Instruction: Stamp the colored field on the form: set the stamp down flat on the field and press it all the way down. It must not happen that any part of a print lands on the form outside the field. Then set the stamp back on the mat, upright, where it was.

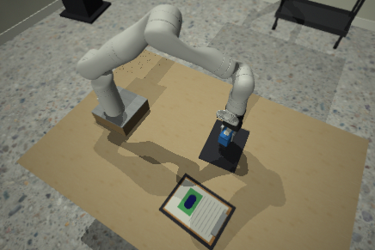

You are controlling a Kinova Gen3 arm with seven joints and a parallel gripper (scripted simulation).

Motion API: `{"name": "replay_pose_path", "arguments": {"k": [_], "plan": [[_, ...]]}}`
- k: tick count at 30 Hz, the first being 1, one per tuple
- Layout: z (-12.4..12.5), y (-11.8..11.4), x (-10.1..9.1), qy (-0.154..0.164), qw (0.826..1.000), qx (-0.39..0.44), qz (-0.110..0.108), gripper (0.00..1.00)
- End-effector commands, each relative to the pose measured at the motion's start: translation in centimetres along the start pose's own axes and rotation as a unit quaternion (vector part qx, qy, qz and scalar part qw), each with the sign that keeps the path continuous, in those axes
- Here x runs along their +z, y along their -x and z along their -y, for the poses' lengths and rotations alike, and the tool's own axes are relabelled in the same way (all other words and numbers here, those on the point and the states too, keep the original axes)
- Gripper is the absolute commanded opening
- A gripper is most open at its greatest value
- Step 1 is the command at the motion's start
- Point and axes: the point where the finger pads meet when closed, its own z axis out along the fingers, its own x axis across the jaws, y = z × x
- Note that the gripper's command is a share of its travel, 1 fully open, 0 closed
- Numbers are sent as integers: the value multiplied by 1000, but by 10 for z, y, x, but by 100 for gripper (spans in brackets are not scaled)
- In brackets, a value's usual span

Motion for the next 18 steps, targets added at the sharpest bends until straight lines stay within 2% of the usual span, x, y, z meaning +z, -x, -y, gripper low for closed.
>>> {"name": "replay_pose_path", "arguments": {"k": [1, 6, 18], "plan": [[0, -2, 8, -1, 1000, -1, -3, 57], [-1, -2, 18, -1, 1000, -1, -3, 57], [-1, -2, 23, -1, 1000, -1, -3, 57]]}}
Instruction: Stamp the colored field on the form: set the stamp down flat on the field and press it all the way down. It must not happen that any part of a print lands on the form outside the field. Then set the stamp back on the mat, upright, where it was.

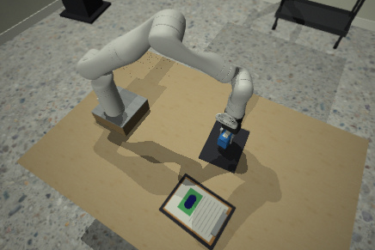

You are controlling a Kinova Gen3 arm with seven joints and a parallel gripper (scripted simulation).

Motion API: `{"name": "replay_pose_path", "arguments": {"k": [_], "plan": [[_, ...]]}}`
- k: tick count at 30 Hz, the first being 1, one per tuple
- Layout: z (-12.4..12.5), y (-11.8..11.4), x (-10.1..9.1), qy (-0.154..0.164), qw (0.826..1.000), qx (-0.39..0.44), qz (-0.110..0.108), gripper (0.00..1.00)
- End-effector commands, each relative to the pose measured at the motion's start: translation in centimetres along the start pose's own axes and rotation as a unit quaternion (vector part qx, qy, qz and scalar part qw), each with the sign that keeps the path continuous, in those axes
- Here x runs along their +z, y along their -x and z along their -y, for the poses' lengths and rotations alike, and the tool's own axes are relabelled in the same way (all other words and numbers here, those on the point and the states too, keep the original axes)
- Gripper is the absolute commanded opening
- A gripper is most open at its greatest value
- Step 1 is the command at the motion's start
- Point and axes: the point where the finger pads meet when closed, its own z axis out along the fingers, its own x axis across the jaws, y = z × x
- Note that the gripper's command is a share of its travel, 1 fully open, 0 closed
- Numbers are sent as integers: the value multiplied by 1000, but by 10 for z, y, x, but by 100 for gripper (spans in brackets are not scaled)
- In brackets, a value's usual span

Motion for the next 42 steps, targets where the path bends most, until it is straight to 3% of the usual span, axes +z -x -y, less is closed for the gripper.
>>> {"name": "replay_pose_path", "arguments": {"k": [1, 4, 5, 42], "plan": [[0, 1, -1, 0, 1000, 0, 1, 57], [0, 1, -1, 0, 1000, 0, 1, 57], [0, 1, -1, 0, 1000, 0, 1, 100], [0, 1, -1, 0, 1000, 0, 1, 100]]}}
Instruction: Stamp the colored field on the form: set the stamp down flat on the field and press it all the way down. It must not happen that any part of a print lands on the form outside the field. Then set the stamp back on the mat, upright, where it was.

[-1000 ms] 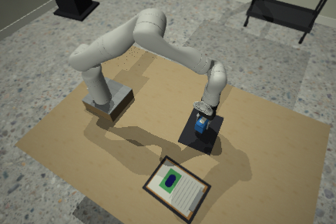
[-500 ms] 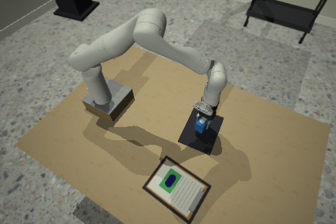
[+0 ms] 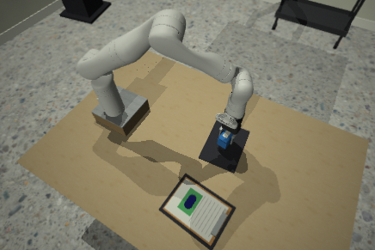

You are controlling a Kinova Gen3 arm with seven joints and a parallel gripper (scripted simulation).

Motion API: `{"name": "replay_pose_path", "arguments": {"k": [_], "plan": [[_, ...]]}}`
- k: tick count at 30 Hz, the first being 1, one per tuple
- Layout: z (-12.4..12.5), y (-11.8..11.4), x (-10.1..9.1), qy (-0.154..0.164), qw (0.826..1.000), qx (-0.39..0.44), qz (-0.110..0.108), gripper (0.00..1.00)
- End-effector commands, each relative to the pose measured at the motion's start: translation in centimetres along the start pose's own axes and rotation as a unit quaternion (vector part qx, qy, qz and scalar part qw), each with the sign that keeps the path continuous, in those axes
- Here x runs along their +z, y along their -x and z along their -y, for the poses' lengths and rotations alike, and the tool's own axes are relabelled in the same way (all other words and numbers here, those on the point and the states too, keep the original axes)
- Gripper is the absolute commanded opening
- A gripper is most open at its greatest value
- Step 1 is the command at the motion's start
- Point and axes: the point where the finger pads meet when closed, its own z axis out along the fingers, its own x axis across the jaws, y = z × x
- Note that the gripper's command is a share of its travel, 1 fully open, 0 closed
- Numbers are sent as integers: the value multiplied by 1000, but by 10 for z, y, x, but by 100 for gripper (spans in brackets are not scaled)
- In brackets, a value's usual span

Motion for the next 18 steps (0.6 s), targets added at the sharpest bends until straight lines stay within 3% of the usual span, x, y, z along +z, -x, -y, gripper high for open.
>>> {"name": "replay_pose_path", "arguments": {"k": [1, 6, 14, 18], "plan": [[0, 1, -1, 0, 1000, 0, 1, 100], [0, 1, -11, 0, 1000, 0, 1, 100], [0, 1, -71, 0, 1000, 0, 1, 100], [0, 1, -83, 0, 1000, 0, 1, 100]]}}
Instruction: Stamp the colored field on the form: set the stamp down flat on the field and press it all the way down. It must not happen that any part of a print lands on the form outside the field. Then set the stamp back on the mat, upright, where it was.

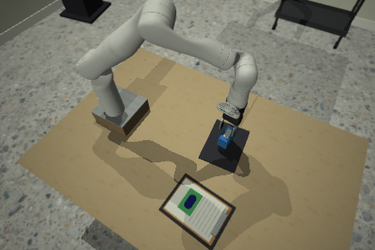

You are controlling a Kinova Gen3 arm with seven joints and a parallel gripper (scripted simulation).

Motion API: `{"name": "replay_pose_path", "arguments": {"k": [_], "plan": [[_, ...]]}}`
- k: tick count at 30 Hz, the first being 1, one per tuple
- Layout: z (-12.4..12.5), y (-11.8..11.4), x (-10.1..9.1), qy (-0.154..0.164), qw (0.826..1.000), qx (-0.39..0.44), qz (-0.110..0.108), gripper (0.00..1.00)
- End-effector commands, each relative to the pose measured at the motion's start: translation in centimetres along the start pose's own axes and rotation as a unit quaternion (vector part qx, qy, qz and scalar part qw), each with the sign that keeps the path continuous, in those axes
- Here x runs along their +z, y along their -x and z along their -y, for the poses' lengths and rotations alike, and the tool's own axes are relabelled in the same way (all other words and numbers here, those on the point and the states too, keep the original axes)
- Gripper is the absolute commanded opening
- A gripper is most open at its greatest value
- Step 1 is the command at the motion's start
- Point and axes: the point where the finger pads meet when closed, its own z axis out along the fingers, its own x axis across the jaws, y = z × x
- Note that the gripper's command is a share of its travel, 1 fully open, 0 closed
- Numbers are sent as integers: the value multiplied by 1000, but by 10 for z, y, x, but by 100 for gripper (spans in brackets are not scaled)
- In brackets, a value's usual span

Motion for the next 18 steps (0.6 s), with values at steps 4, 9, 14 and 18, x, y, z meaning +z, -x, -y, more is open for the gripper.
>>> {"name": "replay_pose_path", "arguments": {"k": [4, 9, 14, 18], "plan": [[-1, 5, -25, 3, 1000, 1, 9, 100], [-1, 5, -25, 3, 1000, 1, 9, 100], [-1, 5, -25, 3, 1000, 1, 9, 100], [-1, 5, -25, 3, 1000, 1, 9, 100]]}}
